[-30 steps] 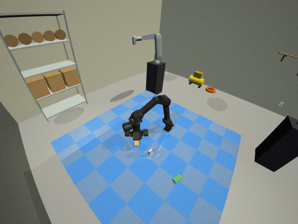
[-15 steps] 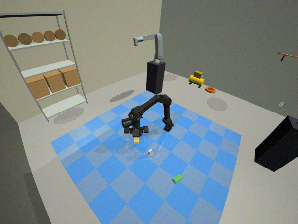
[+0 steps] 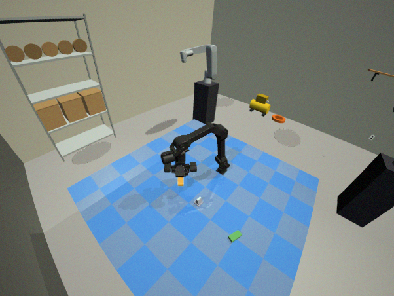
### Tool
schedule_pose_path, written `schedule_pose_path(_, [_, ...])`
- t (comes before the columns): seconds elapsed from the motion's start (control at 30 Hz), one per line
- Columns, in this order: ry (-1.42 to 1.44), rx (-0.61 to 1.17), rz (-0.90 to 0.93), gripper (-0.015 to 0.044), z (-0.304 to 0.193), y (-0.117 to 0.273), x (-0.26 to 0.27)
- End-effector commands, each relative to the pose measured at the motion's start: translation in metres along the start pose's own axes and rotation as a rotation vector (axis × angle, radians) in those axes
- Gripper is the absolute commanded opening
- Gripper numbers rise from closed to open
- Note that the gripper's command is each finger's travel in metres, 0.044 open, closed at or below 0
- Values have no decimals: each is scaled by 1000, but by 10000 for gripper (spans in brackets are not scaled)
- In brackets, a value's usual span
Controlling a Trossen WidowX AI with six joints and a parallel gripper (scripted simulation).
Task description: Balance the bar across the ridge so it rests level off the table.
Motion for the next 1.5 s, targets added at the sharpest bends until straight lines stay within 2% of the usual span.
schedule_pose_path(0.0, [30,-5,-4,0,8,5,2])
schedule_pose_path(0.73, [341,-12,-4,0,89,7,24])
schedule_pose_path(1.47, [634,-19,-4,0,158,8,72])
Point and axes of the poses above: the point midway between the two fingers, 35 mm back from their tips, its own y axis back along the fingers, its own x axis across the jaws, z = x × y, the point moved 2 cm from there along y, back along the fingers, and after that the axes turned 10 degrees about y, right-handed, at the moved point
